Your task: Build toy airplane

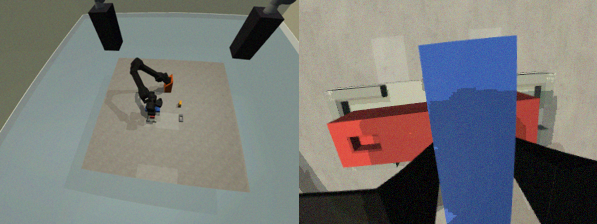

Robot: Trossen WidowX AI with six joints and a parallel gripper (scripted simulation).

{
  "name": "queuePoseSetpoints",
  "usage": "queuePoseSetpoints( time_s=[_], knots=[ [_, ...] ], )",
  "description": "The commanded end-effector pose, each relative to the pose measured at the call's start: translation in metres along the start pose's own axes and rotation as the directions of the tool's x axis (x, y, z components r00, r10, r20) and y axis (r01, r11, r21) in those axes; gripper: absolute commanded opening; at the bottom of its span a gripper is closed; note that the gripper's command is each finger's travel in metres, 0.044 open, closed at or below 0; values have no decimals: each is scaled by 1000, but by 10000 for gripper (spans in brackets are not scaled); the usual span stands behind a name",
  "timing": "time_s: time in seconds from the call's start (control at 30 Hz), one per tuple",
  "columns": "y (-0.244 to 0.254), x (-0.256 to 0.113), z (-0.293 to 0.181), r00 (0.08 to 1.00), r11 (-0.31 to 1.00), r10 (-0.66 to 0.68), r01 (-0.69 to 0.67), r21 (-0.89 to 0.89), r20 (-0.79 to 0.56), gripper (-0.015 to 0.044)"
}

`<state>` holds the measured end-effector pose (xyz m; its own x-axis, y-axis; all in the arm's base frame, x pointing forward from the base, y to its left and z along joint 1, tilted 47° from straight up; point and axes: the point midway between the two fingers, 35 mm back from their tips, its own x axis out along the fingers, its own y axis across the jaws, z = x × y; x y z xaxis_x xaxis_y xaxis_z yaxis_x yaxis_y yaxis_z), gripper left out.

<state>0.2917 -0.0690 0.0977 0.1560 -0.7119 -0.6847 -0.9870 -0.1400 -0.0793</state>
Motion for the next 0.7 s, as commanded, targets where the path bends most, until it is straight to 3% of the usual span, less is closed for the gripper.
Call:
queuePoseSetpoints(
  time_s=[0.0, 0.07, 0.57, 0.67],
  knots=[
    [0, 0, 0, 1000, 1000, 0, 0, 0, 0, 83],
    [0, 0, 0, 1000, 1000, 0, 0, 0, 0, 31],
    [0, 0, 0, 1000, 1000, 0, 0, 0, 0, 424],
    [0, 0, 0, 1000, 1000, 0, 0, 0, 0, 440]
  ],
)
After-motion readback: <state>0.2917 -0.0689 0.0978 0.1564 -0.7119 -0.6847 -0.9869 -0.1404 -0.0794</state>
